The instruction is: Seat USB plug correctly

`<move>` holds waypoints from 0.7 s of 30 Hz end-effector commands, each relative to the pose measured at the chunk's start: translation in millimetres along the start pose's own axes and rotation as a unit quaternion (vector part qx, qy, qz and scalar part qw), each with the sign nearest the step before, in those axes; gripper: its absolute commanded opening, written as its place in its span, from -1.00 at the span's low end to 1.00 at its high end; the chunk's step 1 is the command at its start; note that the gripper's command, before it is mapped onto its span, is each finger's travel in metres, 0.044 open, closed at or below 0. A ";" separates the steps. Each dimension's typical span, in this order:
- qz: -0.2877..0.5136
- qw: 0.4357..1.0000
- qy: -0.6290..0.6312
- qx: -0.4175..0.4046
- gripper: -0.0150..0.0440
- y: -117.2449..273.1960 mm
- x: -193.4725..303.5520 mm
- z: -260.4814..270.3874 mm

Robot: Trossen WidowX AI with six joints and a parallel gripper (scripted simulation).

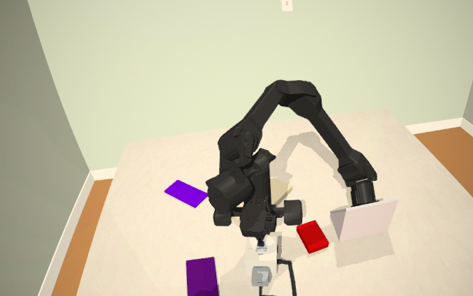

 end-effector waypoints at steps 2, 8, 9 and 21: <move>-0.002 1.000 0.001 0.000 -0.49 -0.4 -0.2 -0.2; -0.002 1.000 0.001 0.000 -0.49 -1.1 -0.1 -0.2; -0.002 1.000 0.001 0.000 -0.49 -1.2 -0.1 -0.2; -0.002 1.000 0.001 0.000 -0.49 -2.6 0.0 -0.2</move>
Point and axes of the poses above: the point midway between the two fingers, 35 mm back from their tips, its own y axis back along the fingers, its own z axis across the jaws, x = y × z, the point moved 1 cm from there along y, back along the fingers, and after that the axes turned 15 degrees about -y, right-handed, at the moved point
